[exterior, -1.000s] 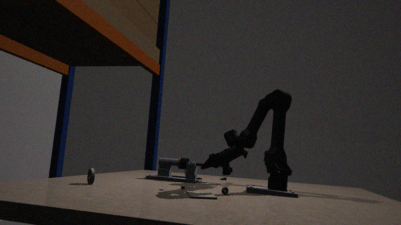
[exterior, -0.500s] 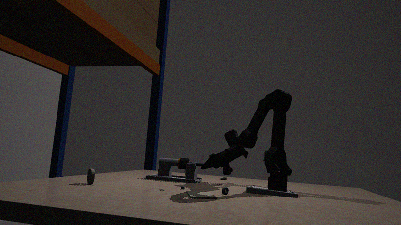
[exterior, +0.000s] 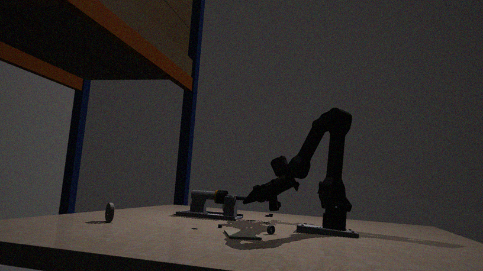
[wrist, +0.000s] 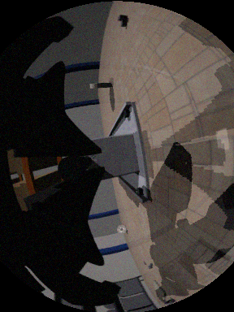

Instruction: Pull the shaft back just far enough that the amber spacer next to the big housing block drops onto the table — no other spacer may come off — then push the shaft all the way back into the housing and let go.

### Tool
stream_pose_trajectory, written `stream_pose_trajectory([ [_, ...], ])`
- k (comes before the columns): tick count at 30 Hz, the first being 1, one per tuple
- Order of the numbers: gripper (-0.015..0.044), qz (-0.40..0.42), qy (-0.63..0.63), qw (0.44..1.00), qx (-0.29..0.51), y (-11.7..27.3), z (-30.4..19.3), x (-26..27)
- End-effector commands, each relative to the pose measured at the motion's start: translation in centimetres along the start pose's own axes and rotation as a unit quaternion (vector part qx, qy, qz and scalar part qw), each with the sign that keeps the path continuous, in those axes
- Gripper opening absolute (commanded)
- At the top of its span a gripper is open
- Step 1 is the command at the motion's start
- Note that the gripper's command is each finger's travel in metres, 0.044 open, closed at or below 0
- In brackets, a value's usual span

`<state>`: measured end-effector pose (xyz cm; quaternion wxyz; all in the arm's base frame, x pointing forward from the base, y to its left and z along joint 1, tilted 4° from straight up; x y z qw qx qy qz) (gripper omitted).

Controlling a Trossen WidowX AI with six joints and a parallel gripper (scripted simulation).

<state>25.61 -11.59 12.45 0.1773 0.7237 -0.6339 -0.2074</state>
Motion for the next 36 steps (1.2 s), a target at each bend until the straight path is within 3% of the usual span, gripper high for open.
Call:
stream_pose_trajectory([
  [1, 0.0000, 0.000, 0.002, 1.000, 0.000, 0.07, 0.04, 0.02],
  [36, 0.0000, 0.000, 0.002, 1.000, 0.000, 0.46, 0.27, 0.06],
])
Point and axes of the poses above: the point midway between the two fingers, 35 mm back from their tips, its own y axis back along the fingers, its own x axis across the jaws, z = x × y, the point moved 10 cm from there along y, back along the fingers, and after that the axes turned 10 degrees about -y, right-handed, at the moved point
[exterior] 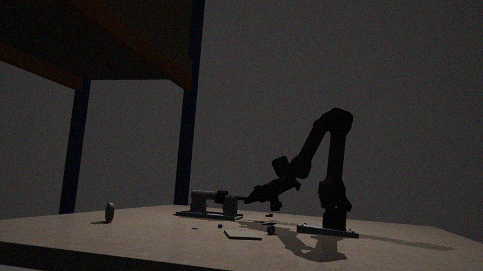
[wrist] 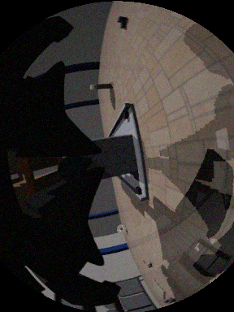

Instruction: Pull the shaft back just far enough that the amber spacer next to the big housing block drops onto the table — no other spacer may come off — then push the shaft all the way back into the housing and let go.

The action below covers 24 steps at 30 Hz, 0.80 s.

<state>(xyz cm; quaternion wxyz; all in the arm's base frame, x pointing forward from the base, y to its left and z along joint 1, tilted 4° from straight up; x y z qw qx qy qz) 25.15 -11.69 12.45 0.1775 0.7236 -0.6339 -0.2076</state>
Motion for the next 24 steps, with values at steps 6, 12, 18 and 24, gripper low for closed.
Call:
stream_pose_trajectory([
  [6, 0.0000, 0.000, 0.002, 1.000, 0.000, 0.13, 0.07, 0.03],
  [12, 0.0000, 0.000, 0.002, 1.000, 0.000, 0.19, 0.11, 0.03],
  [18, 0.0000, 0.000, 0.002, 1.000, 0.000, 0.26, 0.15, 0.04],
  [24, 0.0000, 0.000, 0.002, 1.000, 0.000, 0.33, 0.19, 0.05],
])
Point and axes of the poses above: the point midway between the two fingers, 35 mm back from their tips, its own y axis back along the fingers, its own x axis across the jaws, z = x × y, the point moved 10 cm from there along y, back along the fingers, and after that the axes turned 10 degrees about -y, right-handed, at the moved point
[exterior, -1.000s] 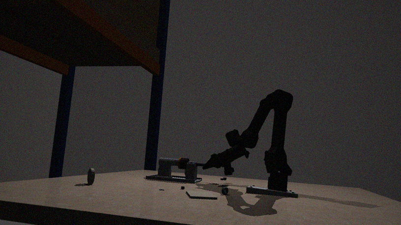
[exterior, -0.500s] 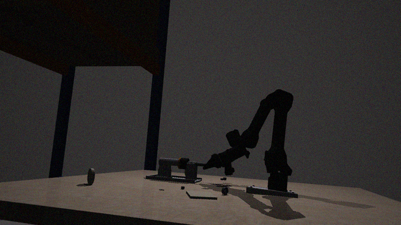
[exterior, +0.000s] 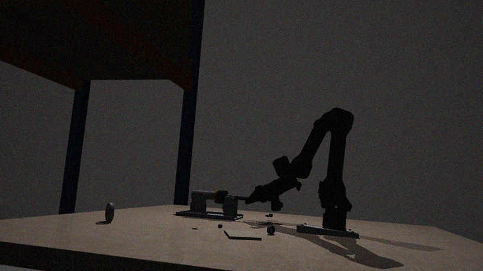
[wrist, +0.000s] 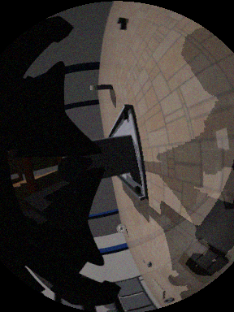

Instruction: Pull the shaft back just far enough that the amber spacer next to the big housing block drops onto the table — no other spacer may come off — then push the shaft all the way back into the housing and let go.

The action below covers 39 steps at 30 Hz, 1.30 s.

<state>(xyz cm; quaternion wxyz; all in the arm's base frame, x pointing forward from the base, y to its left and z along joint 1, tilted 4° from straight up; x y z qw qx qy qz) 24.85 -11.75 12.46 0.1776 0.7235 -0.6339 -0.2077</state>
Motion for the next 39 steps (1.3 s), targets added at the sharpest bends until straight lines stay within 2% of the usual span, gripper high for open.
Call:
stream_pose_trajectory([
  [1, 0.0000, 0.000, 0.002, 1.000, 0.000, 0.07, 0.04, 0.02],
  [39, 0.0000, 0.000, 0.002, 1.000, 0.000, 0.49, 0.29, 0.07],
])
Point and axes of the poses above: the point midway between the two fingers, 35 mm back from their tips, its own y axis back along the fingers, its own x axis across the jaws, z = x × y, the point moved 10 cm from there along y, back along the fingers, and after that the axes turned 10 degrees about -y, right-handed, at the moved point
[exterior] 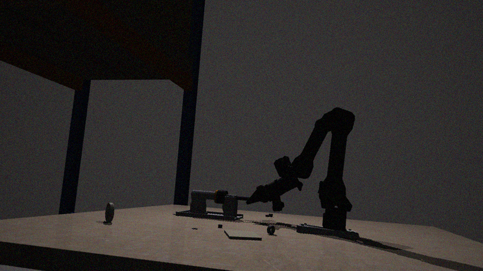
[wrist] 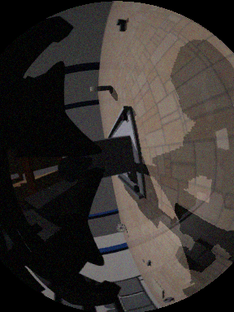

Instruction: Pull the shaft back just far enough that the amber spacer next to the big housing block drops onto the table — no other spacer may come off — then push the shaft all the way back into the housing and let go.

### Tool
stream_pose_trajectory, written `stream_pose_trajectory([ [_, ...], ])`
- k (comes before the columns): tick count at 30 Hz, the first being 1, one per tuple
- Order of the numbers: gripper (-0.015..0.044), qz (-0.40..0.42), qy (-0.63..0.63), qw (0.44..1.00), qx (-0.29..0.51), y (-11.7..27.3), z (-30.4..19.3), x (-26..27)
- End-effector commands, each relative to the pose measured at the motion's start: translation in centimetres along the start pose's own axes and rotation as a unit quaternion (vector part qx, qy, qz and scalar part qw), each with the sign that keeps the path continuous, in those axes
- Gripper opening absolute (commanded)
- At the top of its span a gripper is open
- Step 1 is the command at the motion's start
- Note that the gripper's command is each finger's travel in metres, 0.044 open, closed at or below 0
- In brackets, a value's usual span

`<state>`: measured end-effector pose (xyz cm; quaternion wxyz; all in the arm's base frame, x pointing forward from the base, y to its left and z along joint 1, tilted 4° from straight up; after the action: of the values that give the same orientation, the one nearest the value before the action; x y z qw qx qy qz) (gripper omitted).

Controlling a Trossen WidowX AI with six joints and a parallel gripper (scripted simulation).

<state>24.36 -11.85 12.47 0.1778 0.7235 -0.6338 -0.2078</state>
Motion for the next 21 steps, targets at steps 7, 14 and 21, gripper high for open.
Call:
stream_pose_trajectory([
  [7, 0.0000, 0.000, 0.002, 1.000, 0.000, 0.14, 0.08, 0.03],
  [14, 0.0000, 0.000, 0.002, 1.000, 0.000, 0.22, 0.12, 0.04],
  [21, 0.0000, 0.000, 0.002, 1.000, 0.000, 0.30, 0.17, 0.04],
])
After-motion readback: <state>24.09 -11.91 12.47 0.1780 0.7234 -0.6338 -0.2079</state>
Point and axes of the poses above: the point midway between the two fingers, 35 mm back from their tips, its own y axis back along the fingers, its own x axis across the jaws, z = x × y, the point moved 10 cm from there along y, back along the fingers, and after that the axes turned 10 degrees about -y, right-handed, at the moved point
